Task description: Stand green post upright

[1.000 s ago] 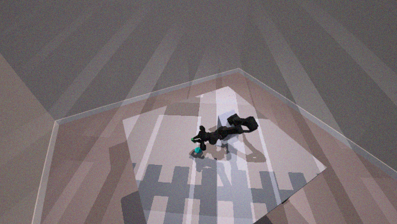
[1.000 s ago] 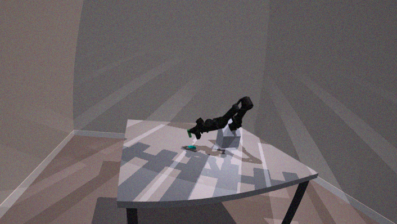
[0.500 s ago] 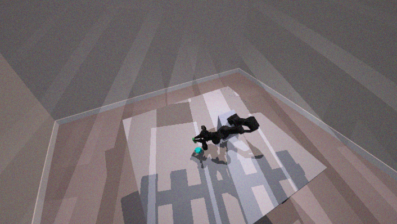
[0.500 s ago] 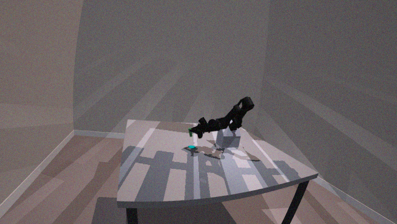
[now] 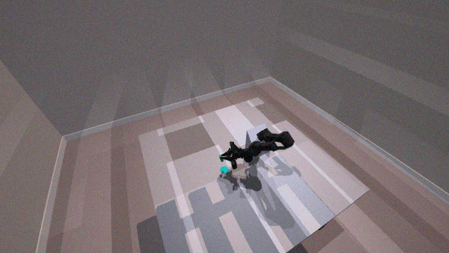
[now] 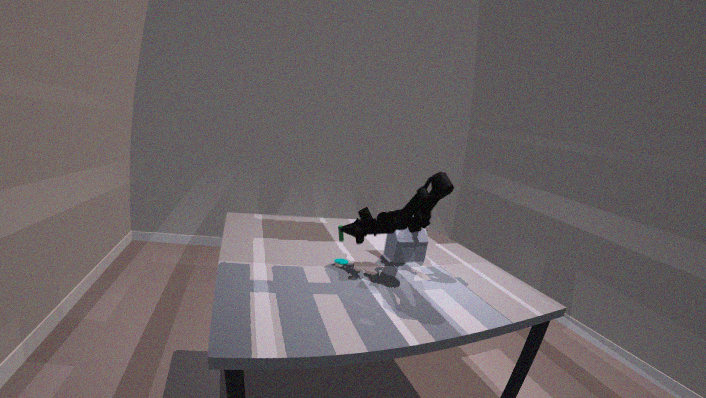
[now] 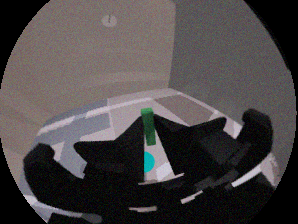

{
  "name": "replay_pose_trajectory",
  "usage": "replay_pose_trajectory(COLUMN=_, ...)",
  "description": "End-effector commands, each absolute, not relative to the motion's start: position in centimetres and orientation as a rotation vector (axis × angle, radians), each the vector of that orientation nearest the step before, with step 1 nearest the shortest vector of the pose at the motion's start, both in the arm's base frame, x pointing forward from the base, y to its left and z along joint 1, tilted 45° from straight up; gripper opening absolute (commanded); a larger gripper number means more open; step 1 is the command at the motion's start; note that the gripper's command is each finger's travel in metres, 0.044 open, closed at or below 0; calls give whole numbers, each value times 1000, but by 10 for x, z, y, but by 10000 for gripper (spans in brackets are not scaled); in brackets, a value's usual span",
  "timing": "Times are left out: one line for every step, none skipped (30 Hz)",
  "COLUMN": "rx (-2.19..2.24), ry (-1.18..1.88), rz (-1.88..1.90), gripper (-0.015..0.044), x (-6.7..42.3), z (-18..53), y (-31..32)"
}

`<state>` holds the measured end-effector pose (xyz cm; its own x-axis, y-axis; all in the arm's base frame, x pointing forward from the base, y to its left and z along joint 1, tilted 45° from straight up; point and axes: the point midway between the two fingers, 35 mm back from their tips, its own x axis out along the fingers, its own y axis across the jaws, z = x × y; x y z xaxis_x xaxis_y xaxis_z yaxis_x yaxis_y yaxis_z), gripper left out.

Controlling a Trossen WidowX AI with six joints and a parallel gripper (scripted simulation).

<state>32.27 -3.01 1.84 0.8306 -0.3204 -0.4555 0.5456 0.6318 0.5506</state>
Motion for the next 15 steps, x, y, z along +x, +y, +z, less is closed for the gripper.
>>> replay_pose_trajectory(rx=752, ry=294, rz=-512, gripper=23, x=319, z=23, y=-31)
replay_pose_trajectory(rx=756, ry=286, rz=-513, gripper=23, x=319, z=24, y=-31)
replay_pose_trajectory(rx=759, ry=279, rz=-513, gripper=23, x=318, z=25, y=-31)
replay_pose_trajectory(rx=763, ry=271, rz=-514, gripper=23, x=317, z=26, y=-31)
replay_pose_trajectory(rx=767, ry=264, rz=-514, gripper=23, x=316, z=27, y=-31)
replay_pose_trajectory(rx=771, ry=256, rz=-514, gripper=23, x=315, z=28, y=-31)
replay_pose_trajectory(rx=775, ry=249, rz=-515, gripper=23, x=315, z=29, y=-31)
replay_pose_trajectory(rx=779, ry=241, rz=-515, gripper=23, x=314, z=30, y=-31)
replay_pose_trajectory(rx=783, ry=234, rz=-515, gripper=23, x=313, z=31, y=-31)
replay_pose_trajectory(rx=787, ry=226, rz=-516, gripper=23, x=312, z=32, y=-31)
replay_pose_trajectory(rx=791, ry=219, rz=-516, gripper=23, x=311, z=33, y=-31)
replay_pose_trajectory(rx=795, ry=212, rz=-516, gripper=23, x=310, z=34, y=-31)
replay_pose_trajectory(rx=799, ry=204, rz=-516, gripper=23, x=310, z=35, y=-31)
replay_pose_trajectory(rx=803, ry=197, rz=-517, gripper=23, x=309, z=36, y=-31)
replay_pose_trajectory(rx=807, ry=189, rz=-517, gripper=23, x=308, z=37, y=-31)
